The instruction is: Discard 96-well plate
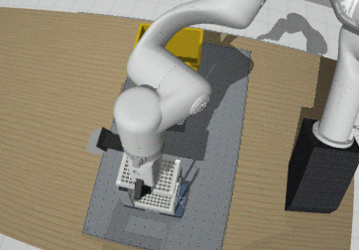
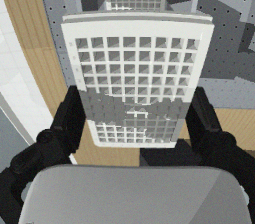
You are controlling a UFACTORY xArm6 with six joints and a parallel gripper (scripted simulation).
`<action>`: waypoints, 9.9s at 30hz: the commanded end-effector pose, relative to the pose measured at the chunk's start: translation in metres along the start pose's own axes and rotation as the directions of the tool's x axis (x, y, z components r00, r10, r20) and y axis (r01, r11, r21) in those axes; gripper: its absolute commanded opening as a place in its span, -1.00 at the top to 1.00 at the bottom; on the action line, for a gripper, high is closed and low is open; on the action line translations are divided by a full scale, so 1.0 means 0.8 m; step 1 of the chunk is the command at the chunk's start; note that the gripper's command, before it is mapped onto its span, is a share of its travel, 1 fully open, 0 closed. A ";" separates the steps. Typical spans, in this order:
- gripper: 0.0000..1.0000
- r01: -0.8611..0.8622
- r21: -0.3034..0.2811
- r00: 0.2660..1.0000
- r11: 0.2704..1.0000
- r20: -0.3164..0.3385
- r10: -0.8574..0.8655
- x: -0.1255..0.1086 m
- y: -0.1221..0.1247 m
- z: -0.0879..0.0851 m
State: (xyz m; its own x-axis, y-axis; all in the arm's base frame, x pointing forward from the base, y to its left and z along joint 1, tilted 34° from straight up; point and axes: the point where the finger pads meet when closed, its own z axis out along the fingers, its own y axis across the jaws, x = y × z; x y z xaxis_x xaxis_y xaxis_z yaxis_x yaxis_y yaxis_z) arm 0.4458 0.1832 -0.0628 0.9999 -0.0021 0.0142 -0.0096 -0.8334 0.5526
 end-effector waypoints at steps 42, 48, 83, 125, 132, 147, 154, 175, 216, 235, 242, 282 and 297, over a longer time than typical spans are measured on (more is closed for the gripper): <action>1.00 -0.001 0.003 1.000 1.000 -0.003 0.001 0.001 -0.001 -0.066; 1.00 0.069 0.002 0.998 0.998 -0.004 -0.069 0.003 0.012 -0.065; 1.00 0.069 0.002 0.998 0.998 -0.004 -0.069 0.014 0.141 -0.059; 1.00 0.069 0.001 0.998 0.998 -0.004 -0.069 0.028 0.290 -0.051; 1.00 0.069 0.001 0.998 0.998 -0.004 -0.069 0.031 0.319 -0.050; 1.00 0.069 0.000 0.998 0.998 -0.004 -0.069 0.035 0.373 -0.047; 1.00 0.069 0.000 0.998 0.998 -0.004 -0.069 0.038 0.402 -0.046; 1.00 0.069 0.000 0.998 0.998 -0.004 -0.069 0.044 0.464 -0.043; 1.00 0.069 0.000 0.998 0.998 -0.004 -0.069 0.043 0.462 -0.031; 1.00 0.069 0.000 0.998 0.998 -0.004 -0.069 0.044 0.461 -0.020; 1.00 0.069 0.000 0.998 0.998 -0.004 -0.069 0.043 0.461 -0.020; 1.00 0.069 0.000 0.998 0.998 -0.004 -0.069 0.044 0.461 -0.013; 1.00 0.069 0.000 0.998 0.998 -0.004 -0.069 0.044 0.461 -0.010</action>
State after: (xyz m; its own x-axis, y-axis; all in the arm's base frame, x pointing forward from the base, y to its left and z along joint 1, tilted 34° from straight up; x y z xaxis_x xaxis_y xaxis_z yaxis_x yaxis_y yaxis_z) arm 0.4758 -0.1204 0.1470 0.9981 0.0560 -0.0248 0.0604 -0.8315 0.5522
